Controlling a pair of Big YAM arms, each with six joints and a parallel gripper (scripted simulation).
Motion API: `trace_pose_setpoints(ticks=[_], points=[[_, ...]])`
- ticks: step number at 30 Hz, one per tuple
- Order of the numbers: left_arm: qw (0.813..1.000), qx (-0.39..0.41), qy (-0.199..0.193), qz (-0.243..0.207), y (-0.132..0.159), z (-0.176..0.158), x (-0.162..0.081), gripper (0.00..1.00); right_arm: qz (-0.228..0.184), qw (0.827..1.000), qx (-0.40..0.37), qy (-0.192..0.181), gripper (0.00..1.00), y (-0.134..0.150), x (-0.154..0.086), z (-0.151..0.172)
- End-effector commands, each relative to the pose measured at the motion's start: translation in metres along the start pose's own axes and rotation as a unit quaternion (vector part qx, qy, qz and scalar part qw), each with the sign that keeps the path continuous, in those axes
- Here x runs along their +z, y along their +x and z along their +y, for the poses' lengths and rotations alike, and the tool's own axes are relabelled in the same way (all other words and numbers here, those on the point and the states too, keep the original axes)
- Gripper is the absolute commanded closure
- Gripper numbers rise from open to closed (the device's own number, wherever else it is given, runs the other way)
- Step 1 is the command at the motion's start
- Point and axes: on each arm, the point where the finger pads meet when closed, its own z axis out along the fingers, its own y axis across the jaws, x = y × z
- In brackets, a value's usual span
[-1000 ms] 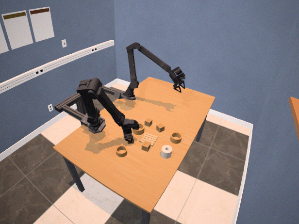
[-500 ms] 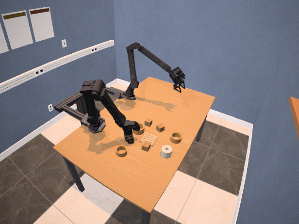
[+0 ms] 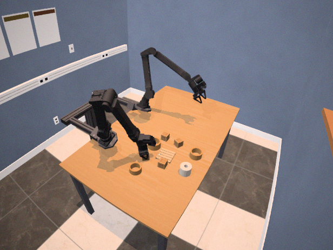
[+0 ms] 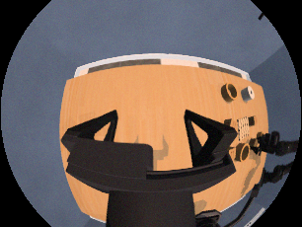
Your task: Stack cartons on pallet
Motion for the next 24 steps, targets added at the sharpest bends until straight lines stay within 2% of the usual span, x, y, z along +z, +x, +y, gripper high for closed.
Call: trace_pose_setpoints(ticks=[1, 9, 13, 17, 22, 24], points=[[1.000, -0.006, -0.005, -0.005, -0.005, 0.005, -0.003, 0.00, -0.010, 1.000, -0.001, 0.003, 0.42, -0.006, 0.000, -0.003], [1.000, -0.006, -0.005, -0.005, -0.005, 0.005, -0.003, 0.00, -0.009, 1.000, -0.001, 0.003, 0.51, -0.004, 0.000, -0.002], [1.000, -0.006, -0.005, -0.005, -0.005, 0.005, -0.003, 0.00, -0.009, 1.000, -0.001, 0.003, 0.96, -0.004, 0.000, -0.002], [1.000, -0.006, -0.005, -0.005, -0.005, 0.005, -0.003, 0.00, -0.008, 1.000, -0.001, 0.001, 0.51, -0.006, -0.010, 0.002], [1.000, -0.006, -0.005, -0.005, -0.005, 0.005, -0.003, 0.00, -0.014, 1.000, 0.001, 0.004, 0.50, -0.021, -0.042, -0.002], [1.000, -0.006, -0.005, -0.005, -0.005, 0.005, -0.003, 0.00, -0.014, 1.000, 0.004, 0.005, 0.50, -0.023, -0.043, -0.002]])
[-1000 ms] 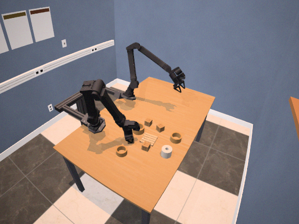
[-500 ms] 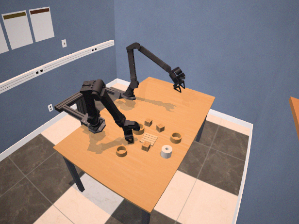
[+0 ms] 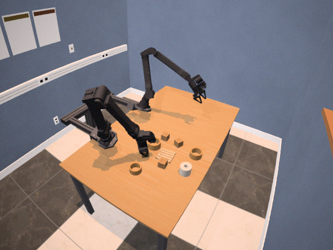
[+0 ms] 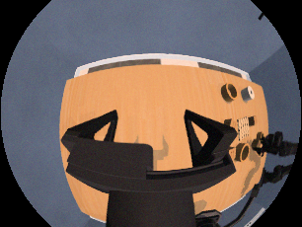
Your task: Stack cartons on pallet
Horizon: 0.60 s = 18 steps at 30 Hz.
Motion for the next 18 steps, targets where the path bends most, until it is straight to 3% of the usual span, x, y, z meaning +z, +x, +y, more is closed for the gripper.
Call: trace_pose_setpoints(ticks=[1, 6, 16, 18], points=[[1.000, -0.006, -0.005, -0.005, -0.005, 0.005, -0.003, 0.00, -0.014, 1.000, 0.013, 0.007, 0.50, -0.017, -0.015, -0.006], [1.000, -0.006, -0.005, -0.005, -0.005, 0.005, -0.003, 0.00, -0.008, 1.000, 0.030, 0.003, 0.50, -0.030, -0.034, -0.004], [1.000, -0.006, -0.005, -0.005, -0.005, 0.005, -0.003, 0.00, -0.009, 1.000, 0.029, 0.003, 0.50, -0.132, -0.157, 0.000], [1.000, -0.006, -0.005, -0.005, -0.005, 0.005, -0.003, 0.00, -0.009, 1.000, 0.029, 0.003, 0.50, -0.132, -0.157, 0.000]])
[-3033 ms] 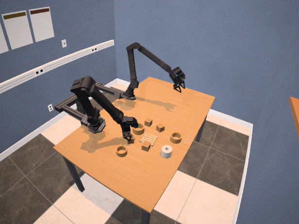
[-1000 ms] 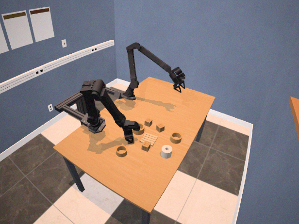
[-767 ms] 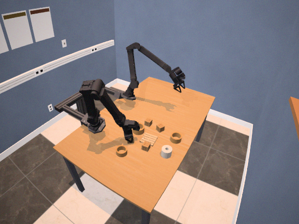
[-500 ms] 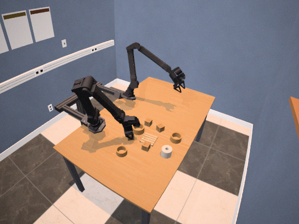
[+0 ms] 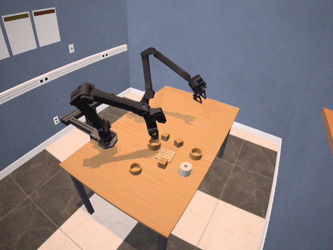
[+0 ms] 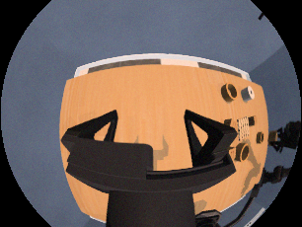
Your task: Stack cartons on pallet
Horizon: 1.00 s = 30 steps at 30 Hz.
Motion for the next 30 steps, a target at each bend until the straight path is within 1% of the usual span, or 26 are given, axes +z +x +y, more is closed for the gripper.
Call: trace_pose_setpoints(ticks=[1, 4, 7, 10, 14, 17, 18, 22, 23, 24, 26, 27, 30], points=[[1.000, -0.006, -0.005, -0.005, -0.005, 0.005, -0.003, 0.00, 0.015, 1.000, 0.022, 0.005, 0.50, -0.030, -0.025, -0.003], [1.000, -0.006, -0.005, -0.005, -0.005, 0.005, -0.003, 0.00, 0.013, 1.000, 0.018, 0.006, 0.50, -0.058, -0.055, -0.001], [1.000, -0.006, -0.005, -0.005, -0.005, 0.005, -0.003, 0.00, 0.012, 1.000, 0.015, 0.006, 0.50, -0.081, -0.080, -0.001], [1.000, -0.006, -0.005, -0.005, -0.005, 0.005, -0.003, 0.00, 0.010, 1.000, 0.012, 0.006, 0.50, -0.099, -0.099, 0.000], [1.000, -0.006, -0.005, -0.005, -0.005, 0.005, -0.003, 0.00, 0.009, 1.000, 0.009, 0.006, 0.50, -0.117, -0.119, 0.001], [1.000, -0.006, -0.005, -0.005, -0.005, 0.005, -0.003, 0.00, 0.009, 1.000, 0.009, 0.006, 0.50, -0.121, -0.122, 0.001], [1.000, -0.006, -0.005, -0.005, -0.005, 0.005, -0.003, 0.00, 0.012, 1.000, 0.015, 0.006, 0.50, -0.122, -0.122, -0.005], [1.000, -0.006, -0.005, -0.005, -0.005, 0.005, -0.003, 0.00, 0.011, 1.000, 0.006, 0.005, 0.50, -0.126, -0.126, -0.003], [1.000, -0.006, -0.005, -0.005, -0.005, 0.005, -0.003, 0.00, 0.005, 1.000, 0.024, 0.006, 0.50, -0.123, -0.126, -0.009], [1.000, -0.006, -0.005, -0.005, -0.005, 0.005, -0.003, 0.00, -0.003, 0.999, 0.038, 0.002, 0.50, -0.126, -0.125, -0.012], [1.000, -0.006, -0.005, -0.005, -0.005, 0.005, -0.003, 0.00, -0.021, 0.997, 0.071, -0.014, 0.50, -0.127, -0.131, -0.017], [1.000, -0.006, -0.005, -0.005, -0.005, 0.005, -0.003, 0.00, -0.029, 0.995, 0.092, -0.028, 0.50, -0.127, -0.130, -0.019], [1.000, -0.006, -0.005, -0.005, -0.005, 0.005, -0.003, 0.00, -0.053, 0.981, 0.156, -0.101, 0.50, -0.122, -0.125, -0.017]])
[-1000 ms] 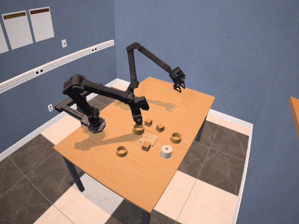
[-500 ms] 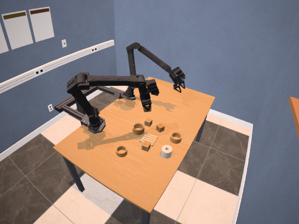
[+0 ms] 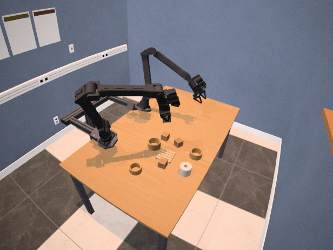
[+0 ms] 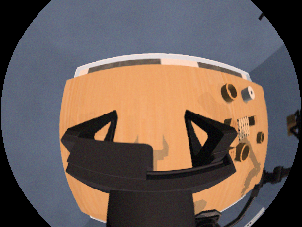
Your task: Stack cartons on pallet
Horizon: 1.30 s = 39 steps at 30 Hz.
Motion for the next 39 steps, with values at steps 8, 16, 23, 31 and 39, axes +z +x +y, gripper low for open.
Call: trace_pose_setpoints(ticks=[8, 16, 23, 31, 39], points=[[1.000, -0.006, -0.005, -0.005, -0.005, 0.005, -0.003, 0.00, -0.099, 0.966, 0.185, -0.152, 0.50, -0.010, -0.017, -0.019], [1.000, -0.006, -0.005, -0.005, -0.005, 0.005, -0.003, 0.00, -0.155, 0.881, 0.313, -0.320, 0.50, -0.010, -0.018, -0.017], [1.000, -0.006, -0.005, -0.005, -0.005, 0.005, -0.003, 0.00, -0.174, 0.846, 0.334, -0.379, 0.50, -0.008, -0.020, -0.009], [1.000, -0.006, -0.005, -0.005, -0.005, 0.005, -0.003, 0.00, -0.195, 0.836, 0.322, -0.399, 0.50, -0.011, -0.026, -0.009], [1.000, -0.006, -0.005, -0.005, -0.005, 0.005, -0.003, 0.00, -0.195, 0.836, 0.322, -0.399, 0.50, -0.011, -0.026, -0.009]])
